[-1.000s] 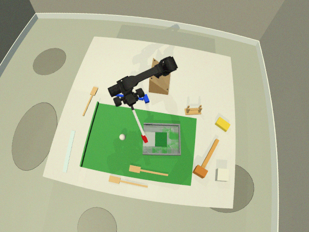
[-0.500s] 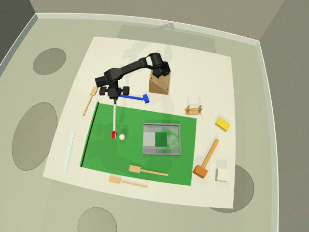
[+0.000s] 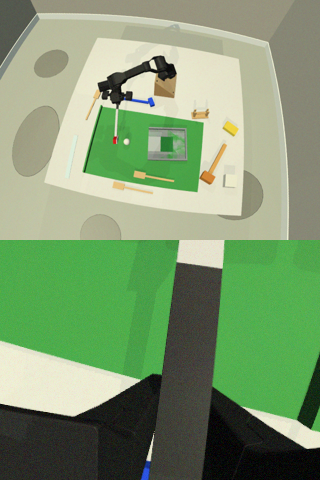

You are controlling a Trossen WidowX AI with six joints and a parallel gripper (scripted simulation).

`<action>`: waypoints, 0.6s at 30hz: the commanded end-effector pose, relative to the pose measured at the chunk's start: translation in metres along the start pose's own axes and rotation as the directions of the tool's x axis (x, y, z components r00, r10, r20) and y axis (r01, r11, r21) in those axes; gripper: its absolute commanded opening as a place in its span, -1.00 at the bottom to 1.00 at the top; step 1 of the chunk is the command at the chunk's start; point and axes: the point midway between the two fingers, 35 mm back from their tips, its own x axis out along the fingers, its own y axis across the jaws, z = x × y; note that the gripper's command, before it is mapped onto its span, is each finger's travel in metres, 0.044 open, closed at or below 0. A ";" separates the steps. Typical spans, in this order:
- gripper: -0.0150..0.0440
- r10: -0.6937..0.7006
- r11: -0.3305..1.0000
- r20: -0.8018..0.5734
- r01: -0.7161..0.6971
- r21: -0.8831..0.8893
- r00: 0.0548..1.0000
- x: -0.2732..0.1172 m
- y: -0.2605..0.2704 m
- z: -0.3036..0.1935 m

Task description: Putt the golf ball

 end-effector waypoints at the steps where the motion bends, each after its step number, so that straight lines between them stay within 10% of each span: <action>1: -0.49 0.007 1.000 0.007 -0.007 0.006 1.000 0.016 0.002 -0.004; 18: -0.49 0.008 1.000 0.007 -0.008 0.006 1.000 0.036 0.002 -0.009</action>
